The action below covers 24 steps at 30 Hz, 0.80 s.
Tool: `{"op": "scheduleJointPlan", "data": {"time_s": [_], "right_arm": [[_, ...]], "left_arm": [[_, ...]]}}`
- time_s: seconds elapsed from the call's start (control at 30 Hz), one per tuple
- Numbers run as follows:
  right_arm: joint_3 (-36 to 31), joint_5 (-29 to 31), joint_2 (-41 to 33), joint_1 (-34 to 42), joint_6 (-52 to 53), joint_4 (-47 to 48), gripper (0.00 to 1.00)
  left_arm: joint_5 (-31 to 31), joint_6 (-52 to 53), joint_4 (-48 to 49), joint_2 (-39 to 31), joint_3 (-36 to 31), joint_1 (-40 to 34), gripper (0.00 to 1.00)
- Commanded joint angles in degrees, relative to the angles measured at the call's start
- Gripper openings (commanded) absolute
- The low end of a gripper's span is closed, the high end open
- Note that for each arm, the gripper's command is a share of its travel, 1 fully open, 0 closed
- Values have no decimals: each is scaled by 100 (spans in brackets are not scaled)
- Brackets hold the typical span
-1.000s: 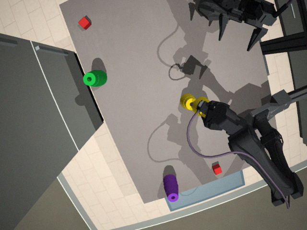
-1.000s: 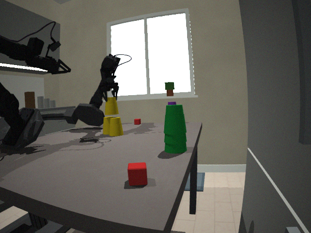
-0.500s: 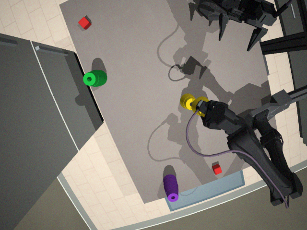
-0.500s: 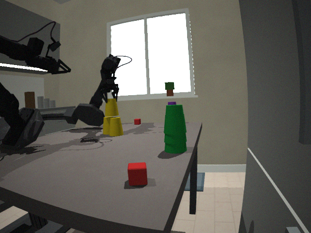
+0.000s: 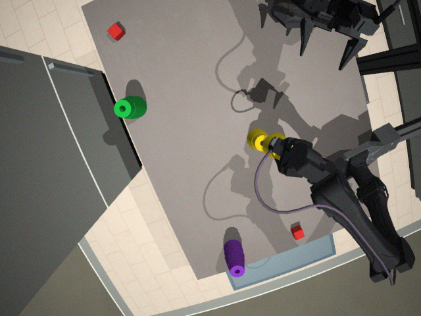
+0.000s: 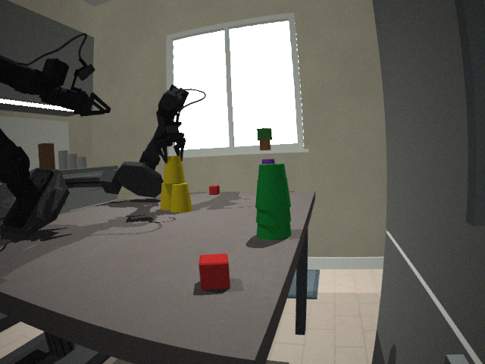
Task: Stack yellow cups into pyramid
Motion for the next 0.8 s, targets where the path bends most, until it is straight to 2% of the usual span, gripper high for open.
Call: {"op": "scheduleJointPlan", "data": {"time_s": [0.0, 0.4, 0.63, 0.7, 0.77], "right_arm": [[-6, 54, -125, 76, -35, 70, 100], [-6, 54, -125, 76, -35, 70, 100], [-6, 54, -125, 76, -35, 70, 100], [-6, 54, -125, 76, -35, 70, 100], [-6, 54, -125, 76, -35, 70, 100]], "left_arm": [[-88, 54, 153, -116, -105, 6, 0], [-92, 55, 196, -114, -147, 11, 0], [-43, 34, 139, -63, -86, 2, 79], [-43, 34, 139, -63, -86, 2, 79], [-43, 34, 139, -63, -86, 2, 100]]}}
